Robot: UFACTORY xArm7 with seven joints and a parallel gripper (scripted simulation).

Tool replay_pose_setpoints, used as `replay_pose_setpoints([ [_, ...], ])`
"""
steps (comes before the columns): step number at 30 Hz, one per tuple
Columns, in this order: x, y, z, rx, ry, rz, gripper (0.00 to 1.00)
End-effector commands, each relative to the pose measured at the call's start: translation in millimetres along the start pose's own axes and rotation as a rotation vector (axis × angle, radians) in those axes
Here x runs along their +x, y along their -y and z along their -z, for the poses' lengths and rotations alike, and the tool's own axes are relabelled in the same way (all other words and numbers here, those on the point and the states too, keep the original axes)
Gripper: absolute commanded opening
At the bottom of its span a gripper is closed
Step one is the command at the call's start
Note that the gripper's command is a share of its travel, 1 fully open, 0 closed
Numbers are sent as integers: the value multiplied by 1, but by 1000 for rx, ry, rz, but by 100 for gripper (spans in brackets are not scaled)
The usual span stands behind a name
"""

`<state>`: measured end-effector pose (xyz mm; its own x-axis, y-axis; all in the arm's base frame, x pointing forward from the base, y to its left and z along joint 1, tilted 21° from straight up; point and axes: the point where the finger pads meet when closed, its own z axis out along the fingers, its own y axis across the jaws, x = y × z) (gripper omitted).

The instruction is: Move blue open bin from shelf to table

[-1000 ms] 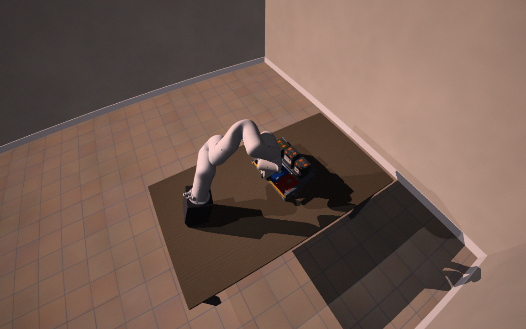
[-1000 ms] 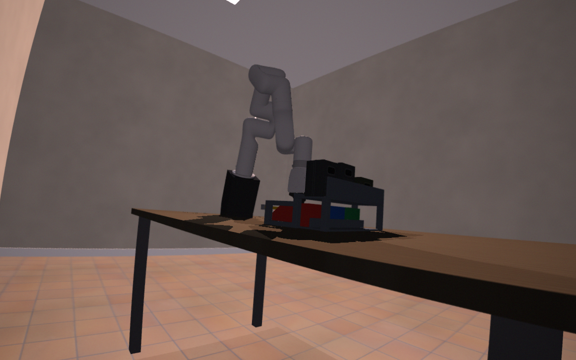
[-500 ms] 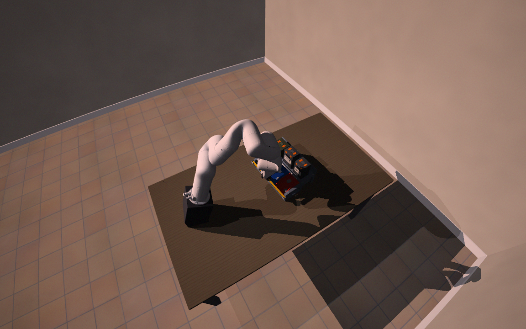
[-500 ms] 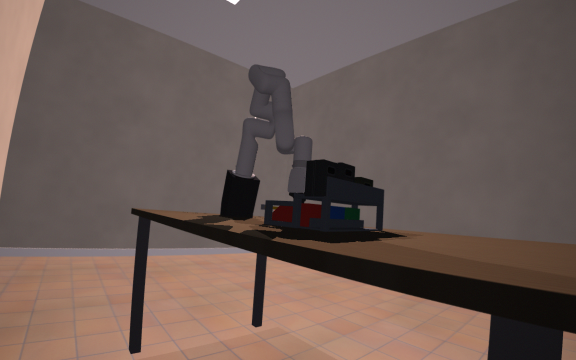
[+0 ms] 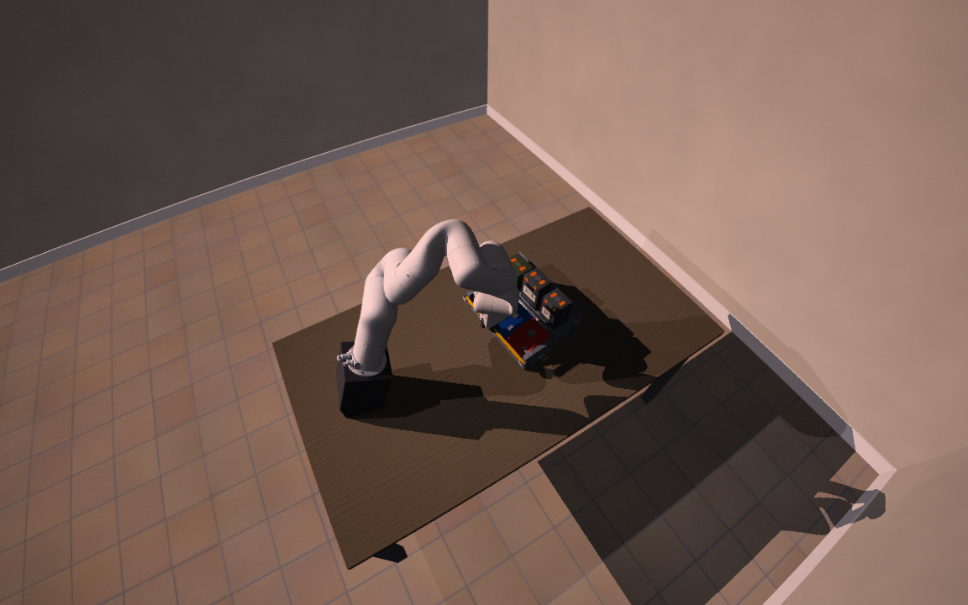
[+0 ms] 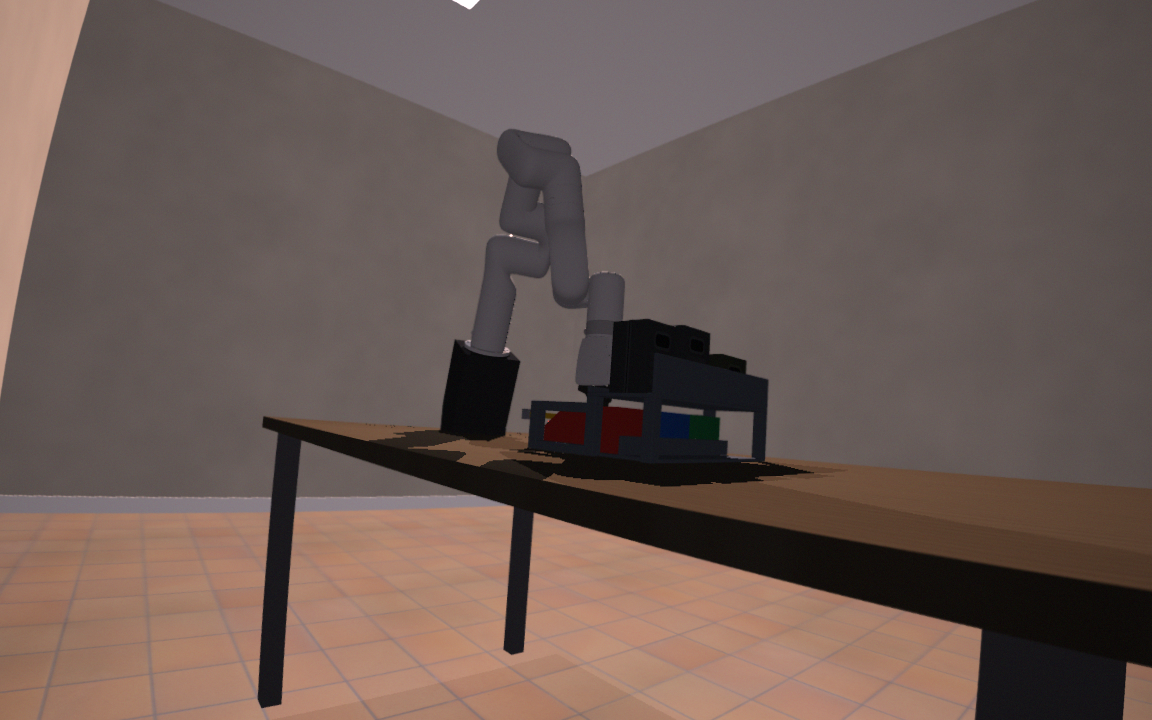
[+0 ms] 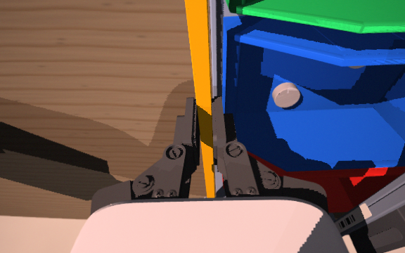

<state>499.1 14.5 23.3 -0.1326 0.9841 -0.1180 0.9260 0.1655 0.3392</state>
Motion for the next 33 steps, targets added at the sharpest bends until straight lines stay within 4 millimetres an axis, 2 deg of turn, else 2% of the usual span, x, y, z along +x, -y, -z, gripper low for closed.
replay_pose_setpoints([
  [1,0,-1,1,-3,0,0,0],
  [12,0,-1,1,-3,0,0,0],
  [17,0,-1,11,-3,0,0,0],
  [29,0,-1,11,-3,0,0,0],
  [33,0,-1,23,-3,0,0,0],
])
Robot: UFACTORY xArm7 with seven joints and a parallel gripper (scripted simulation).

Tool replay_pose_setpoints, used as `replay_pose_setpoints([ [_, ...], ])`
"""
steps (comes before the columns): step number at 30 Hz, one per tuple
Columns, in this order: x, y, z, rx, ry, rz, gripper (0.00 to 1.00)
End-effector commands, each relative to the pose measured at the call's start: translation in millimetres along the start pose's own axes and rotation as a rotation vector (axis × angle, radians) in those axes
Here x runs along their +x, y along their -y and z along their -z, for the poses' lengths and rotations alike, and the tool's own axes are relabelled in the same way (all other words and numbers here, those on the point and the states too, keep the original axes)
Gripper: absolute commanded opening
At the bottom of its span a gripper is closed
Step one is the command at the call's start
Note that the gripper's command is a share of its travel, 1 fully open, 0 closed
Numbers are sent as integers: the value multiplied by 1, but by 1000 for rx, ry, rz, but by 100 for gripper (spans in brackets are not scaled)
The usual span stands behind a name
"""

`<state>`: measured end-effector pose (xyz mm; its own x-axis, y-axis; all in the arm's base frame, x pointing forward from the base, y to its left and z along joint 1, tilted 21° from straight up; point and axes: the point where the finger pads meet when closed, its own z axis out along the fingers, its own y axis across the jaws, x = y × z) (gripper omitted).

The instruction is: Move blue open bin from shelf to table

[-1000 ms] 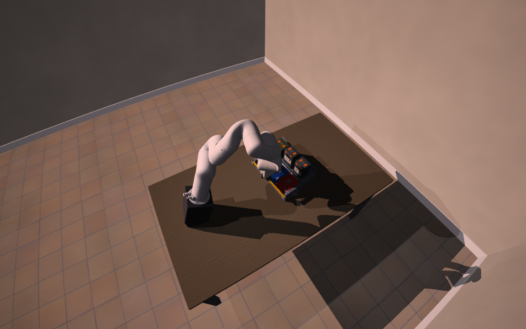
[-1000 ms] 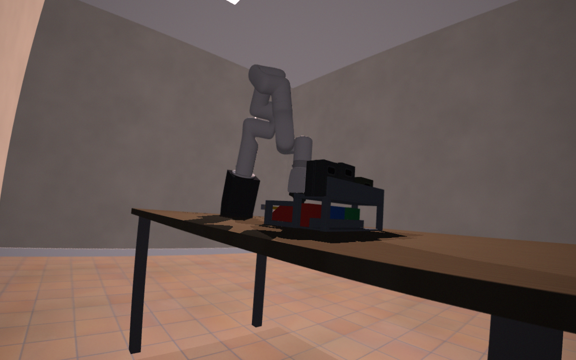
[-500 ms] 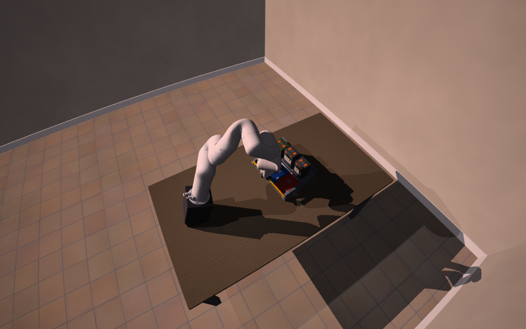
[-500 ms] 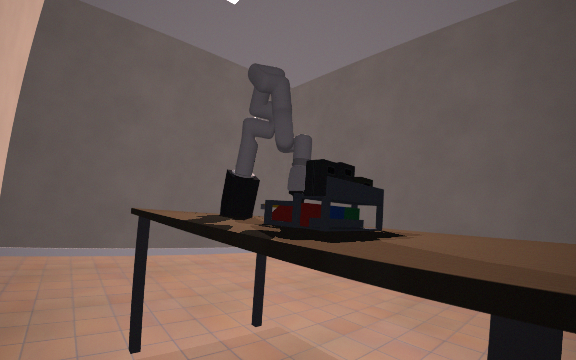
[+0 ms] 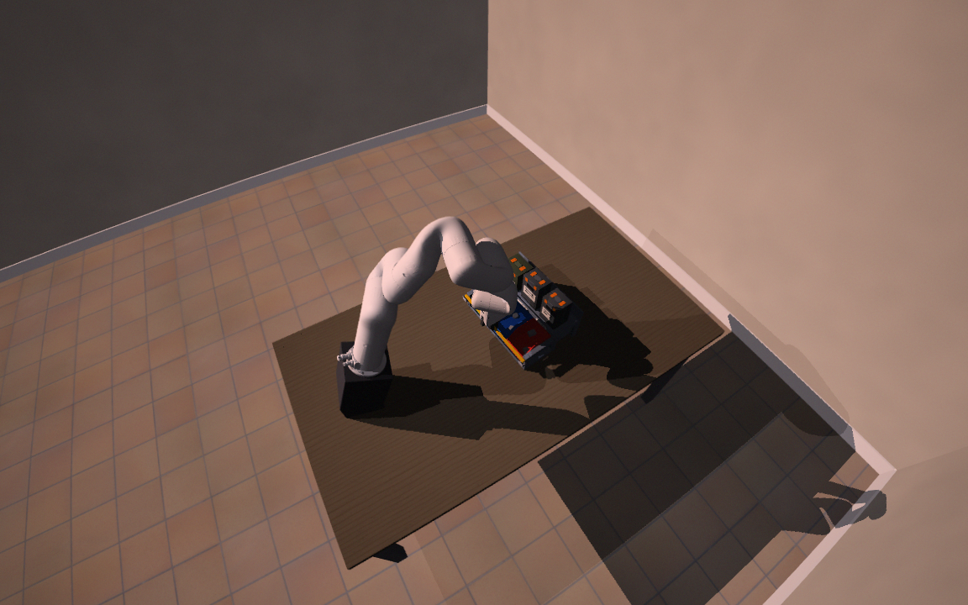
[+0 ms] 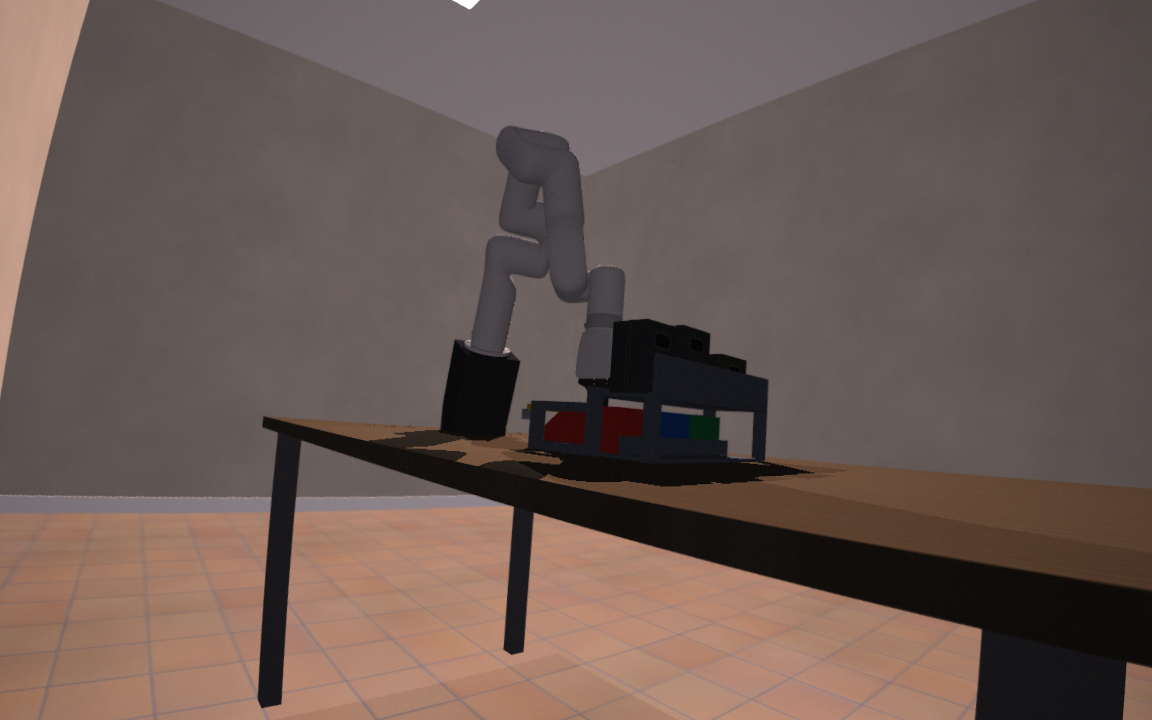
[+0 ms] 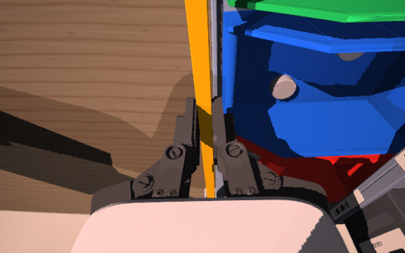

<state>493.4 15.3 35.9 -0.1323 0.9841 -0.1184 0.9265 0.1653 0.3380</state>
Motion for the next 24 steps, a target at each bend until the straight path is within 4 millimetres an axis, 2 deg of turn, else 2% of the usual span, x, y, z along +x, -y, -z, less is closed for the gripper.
replay_pose_setpoints([
  [1,0,-2,12,-4,0,1,0],
  [13,0,-2,12,-4,0,1,0],
  [18,0,-2,27,-4,0,1,0],
  [24,0,-2,27,-4,0,1,0],
])
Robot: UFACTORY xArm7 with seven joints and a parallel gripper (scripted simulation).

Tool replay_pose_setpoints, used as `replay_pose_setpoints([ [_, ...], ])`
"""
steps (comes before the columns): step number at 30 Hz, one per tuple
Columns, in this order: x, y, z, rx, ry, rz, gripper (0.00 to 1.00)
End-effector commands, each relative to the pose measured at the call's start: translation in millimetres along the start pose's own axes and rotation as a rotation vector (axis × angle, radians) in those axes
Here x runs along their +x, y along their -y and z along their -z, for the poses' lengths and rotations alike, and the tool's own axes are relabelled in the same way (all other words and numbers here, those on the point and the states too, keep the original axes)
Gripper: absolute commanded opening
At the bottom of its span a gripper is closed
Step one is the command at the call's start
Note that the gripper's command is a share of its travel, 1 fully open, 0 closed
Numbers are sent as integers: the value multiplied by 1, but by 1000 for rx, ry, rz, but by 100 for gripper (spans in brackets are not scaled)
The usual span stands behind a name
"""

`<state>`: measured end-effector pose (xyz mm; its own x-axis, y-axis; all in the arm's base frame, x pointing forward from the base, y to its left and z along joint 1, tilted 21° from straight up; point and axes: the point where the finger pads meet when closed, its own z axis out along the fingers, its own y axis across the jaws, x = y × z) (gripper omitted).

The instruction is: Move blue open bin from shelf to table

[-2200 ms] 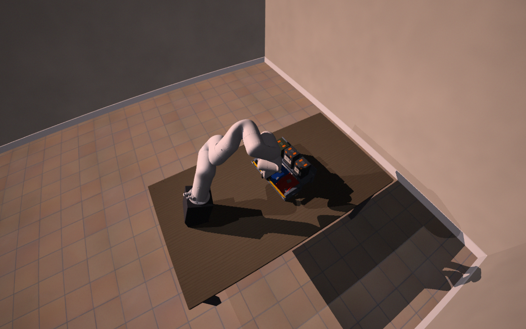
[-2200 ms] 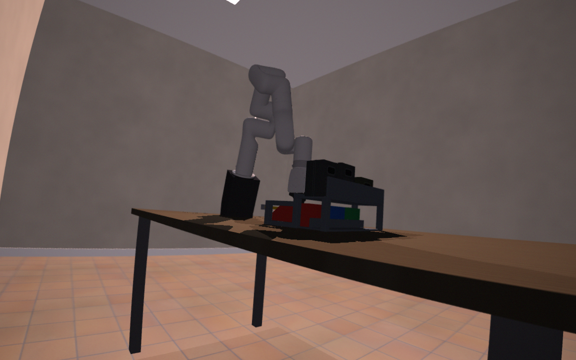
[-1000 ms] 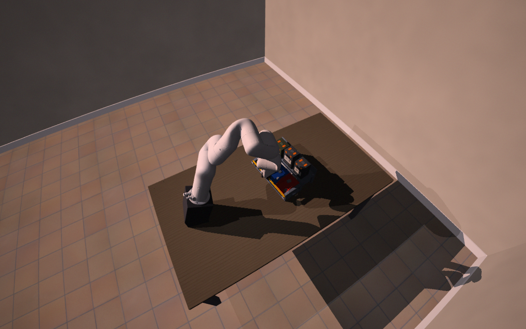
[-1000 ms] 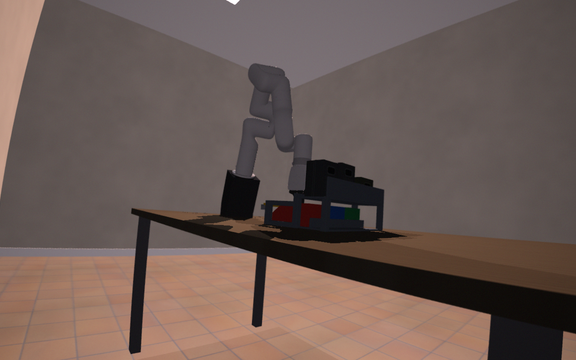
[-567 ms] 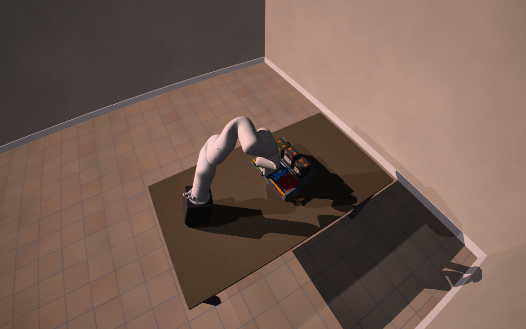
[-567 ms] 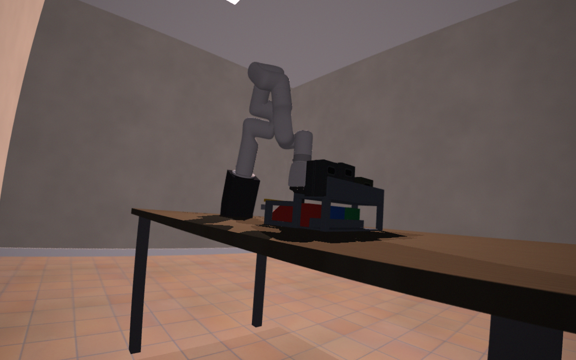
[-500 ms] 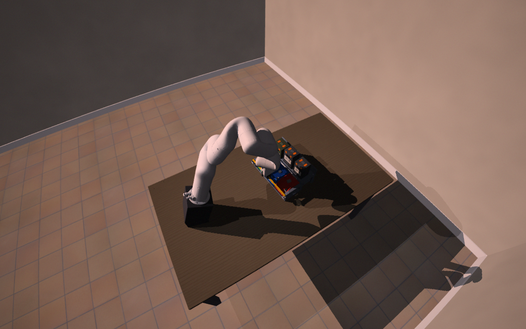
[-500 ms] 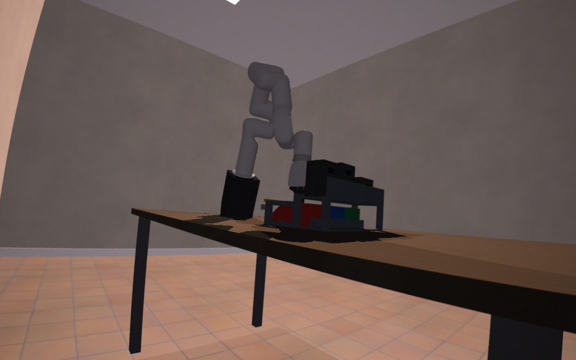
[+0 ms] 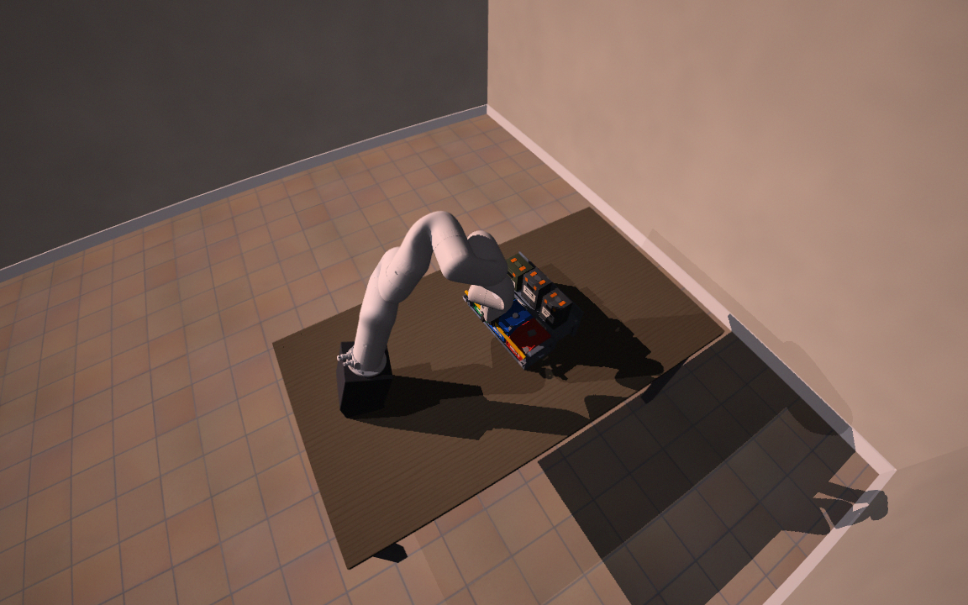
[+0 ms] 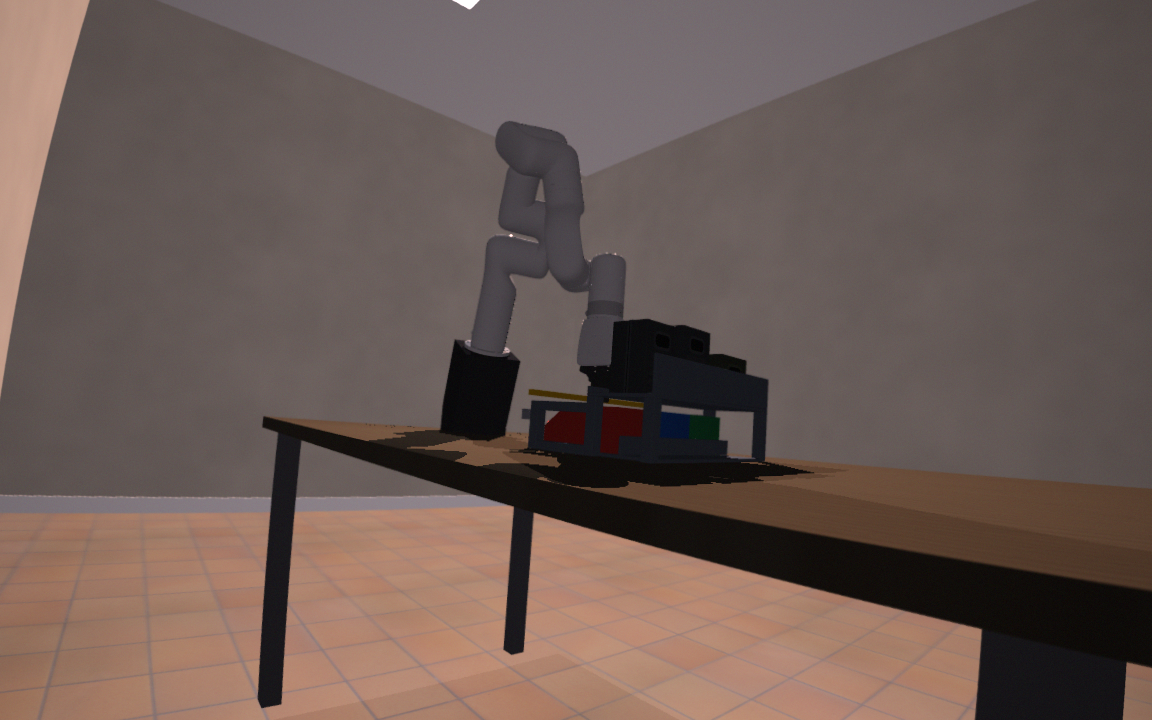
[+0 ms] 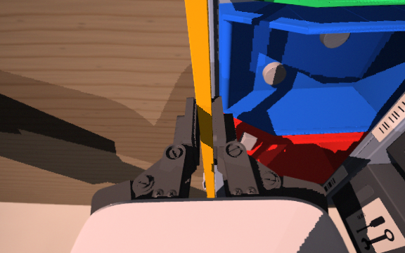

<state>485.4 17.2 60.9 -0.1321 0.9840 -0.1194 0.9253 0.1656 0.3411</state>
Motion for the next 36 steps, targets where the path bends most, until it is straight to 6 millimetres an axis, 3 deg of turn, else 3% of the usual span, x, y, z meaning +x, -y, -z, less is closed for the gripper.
replay_pose_setpoints([
  [1,0,-1,1,-1,-1,0,0],
  [23,0,-1,-2,-1,-1,0,0],
  [28,0,39,-2,-1,-1,0,0],
  [36,0,39,-2,-1,-1,0,0],
])
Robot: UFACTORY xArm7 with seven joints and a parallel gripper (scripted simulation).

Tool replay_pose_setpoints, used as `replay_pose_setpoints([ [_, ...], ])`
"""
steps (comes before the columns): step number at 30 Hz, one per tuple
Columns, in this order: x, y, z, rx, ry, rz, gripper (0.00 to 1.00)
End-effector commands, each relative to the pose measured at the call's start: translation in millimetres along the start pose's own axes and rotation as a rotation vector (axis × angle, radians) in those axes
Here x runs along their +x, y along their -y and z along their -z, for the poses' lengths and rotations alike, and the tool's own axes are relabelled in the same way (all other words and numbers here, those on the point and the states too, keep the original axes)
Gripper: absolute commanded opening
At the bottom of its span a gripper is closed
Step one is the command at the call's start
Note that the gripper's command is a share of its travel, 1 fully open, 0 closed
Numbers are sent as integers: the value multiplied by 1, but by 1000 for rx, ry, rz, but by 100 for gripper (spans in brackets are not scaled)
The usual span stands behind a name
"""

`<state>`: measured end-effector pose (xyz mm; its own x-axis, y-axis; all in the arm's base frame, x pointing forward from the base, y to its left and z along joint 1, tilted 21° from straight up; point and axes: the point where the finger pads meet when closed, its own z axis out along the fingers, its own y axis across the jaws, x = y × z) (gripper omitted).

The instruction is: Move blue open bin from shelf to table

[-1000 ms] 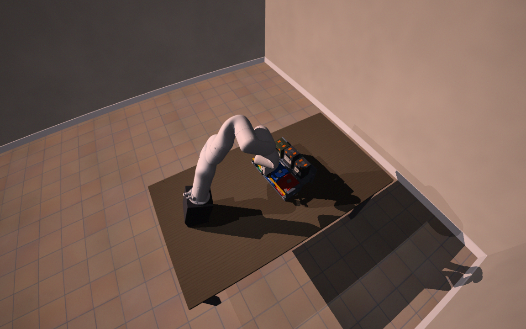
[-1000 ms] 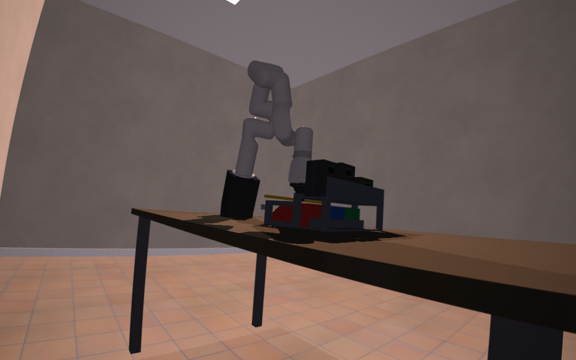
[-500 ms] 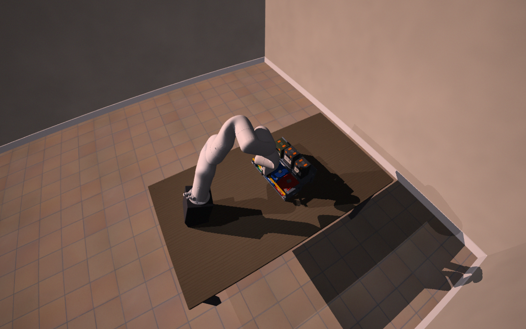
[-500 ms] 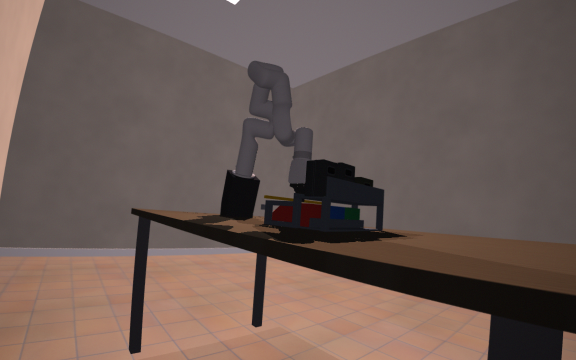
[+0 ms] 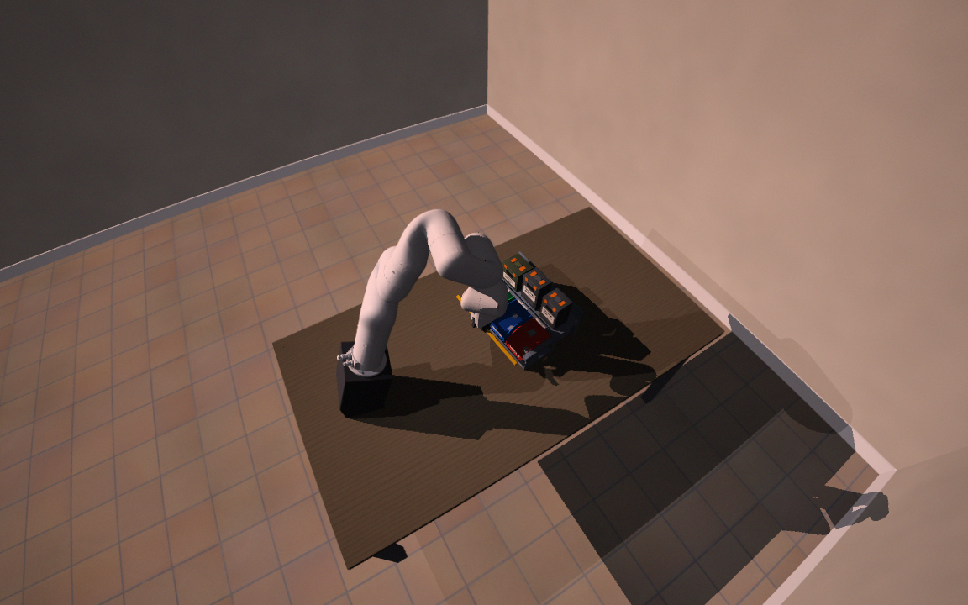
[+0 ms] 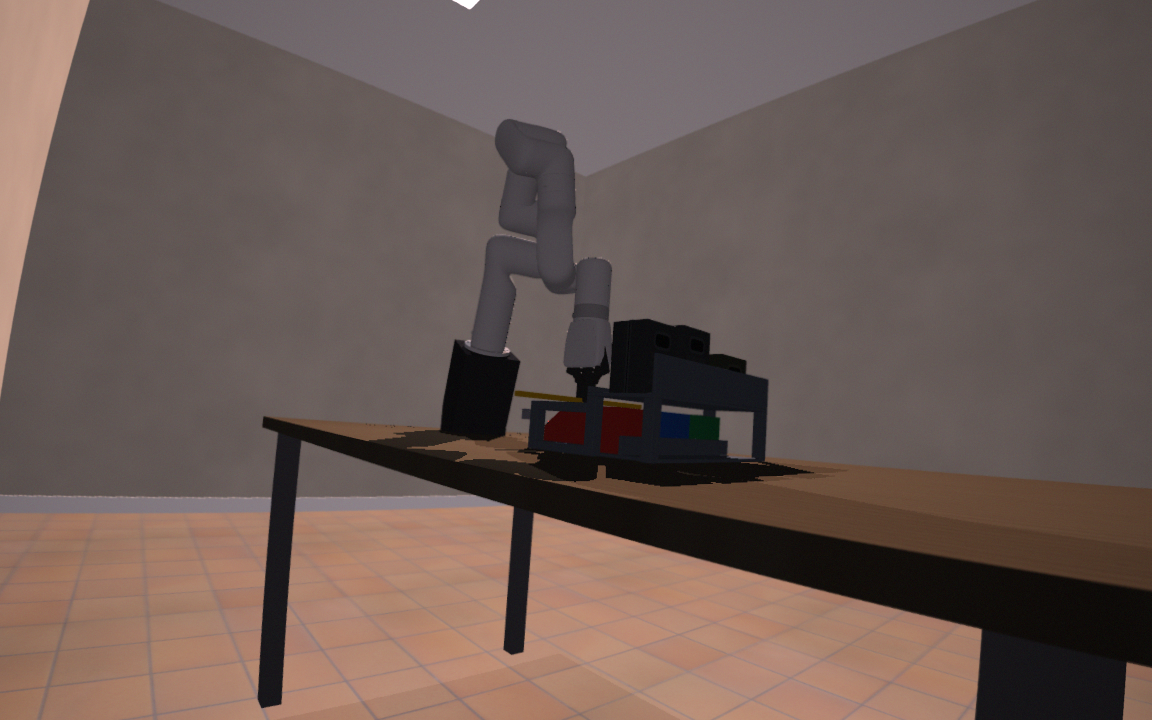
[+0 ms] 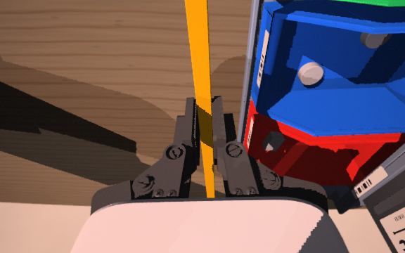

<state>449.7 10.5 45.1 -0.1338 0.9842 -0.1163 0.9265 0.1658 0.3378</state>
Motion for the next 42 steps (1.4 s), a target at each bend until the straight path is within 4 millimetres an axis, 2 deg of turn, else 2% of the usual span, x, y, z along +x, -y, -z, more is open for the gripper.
replay_pose_setpoints([
  [1,0,-1,1,-4,2,0,0],
  [4,0,-1,1,-4,2,0,0],
  [9,0,39,0,-4,2,0,0],
  [21,0,39,0,-4,2,0,0],
  [26,0,78,0,-4,2,0,0],
  [38,0,78,0,-4,2,0,0],
  [42,0,110,-1,0,2,0,0],
])
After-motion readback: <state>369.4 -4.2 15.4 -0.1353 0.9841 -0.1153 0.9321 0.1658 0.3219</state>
